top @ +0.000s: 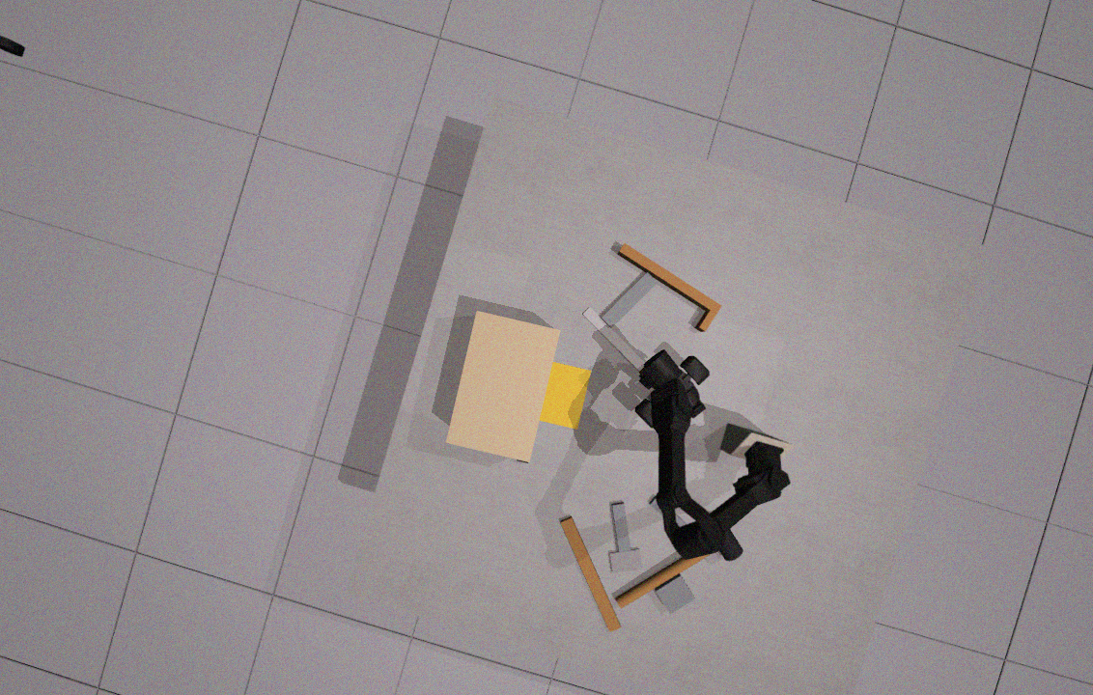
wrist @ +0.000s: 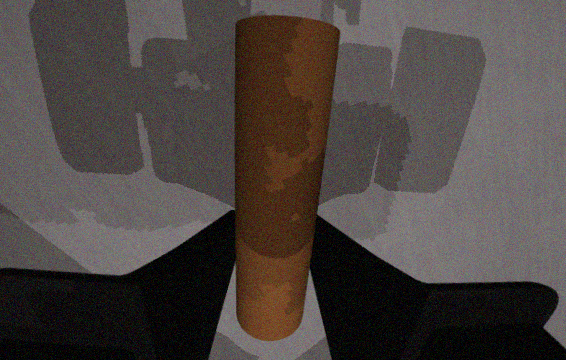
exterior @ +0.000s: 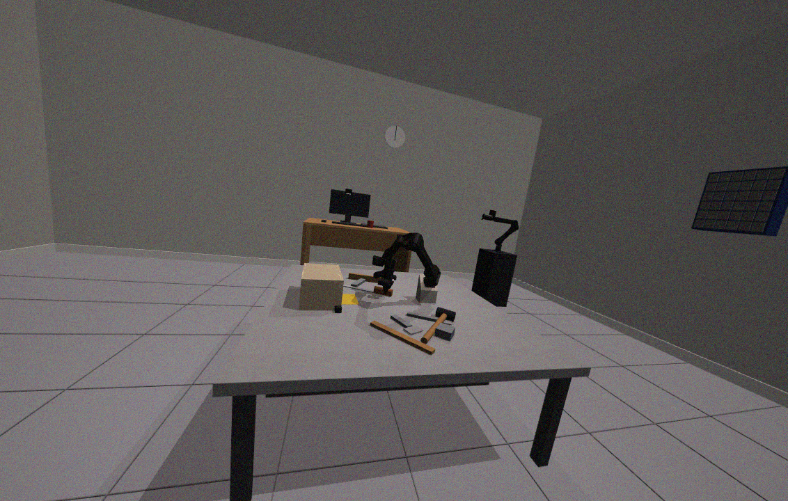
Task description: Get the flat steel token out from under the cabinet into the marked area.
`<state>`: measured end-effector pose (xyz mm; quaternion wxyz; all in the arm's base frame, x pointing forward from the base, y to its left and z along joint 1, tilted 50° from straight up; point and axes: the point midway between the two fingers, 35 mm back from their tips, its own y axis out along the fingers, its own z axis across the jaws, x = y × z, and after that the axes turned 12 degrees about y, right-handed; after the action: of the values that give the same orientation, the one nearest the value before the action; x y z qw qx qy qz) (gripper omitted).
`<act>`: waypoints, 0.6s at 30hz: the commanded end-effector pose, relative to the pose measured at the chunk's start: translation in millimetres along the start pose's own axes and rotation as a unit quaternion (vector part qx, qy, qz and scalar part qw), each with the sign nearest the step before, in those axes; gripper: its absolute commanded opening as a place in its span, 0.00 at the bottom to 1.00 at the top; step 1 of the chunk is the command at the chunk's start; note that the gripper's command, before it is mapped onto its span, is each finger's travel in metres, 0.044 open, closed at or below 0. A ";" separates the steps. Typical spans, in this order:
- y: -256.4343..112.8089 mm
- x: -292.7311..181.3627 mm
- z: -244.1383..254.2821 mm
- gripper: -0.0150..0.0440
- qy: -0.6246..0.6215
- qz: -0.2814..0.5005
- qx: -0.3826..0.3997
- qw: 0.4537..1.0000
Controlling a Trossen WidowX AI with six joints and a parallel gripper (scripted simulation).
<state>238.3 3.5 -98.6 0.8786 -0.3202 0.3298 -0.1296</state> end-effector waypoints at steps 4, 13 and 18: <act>-1.7 3.8 -3.0 0.25 0.007 -0.003 -0.003 1.000; -1.7 3.0 -7.4 0.25 0.007 -0.003 -0.003 1.000; -1.7 3.7 -6.9 0.25 0.007 -0.003 -0.003 1.000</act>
<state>236.8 1.0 -101.4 0.8784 -0.3203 0.3302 -0.1297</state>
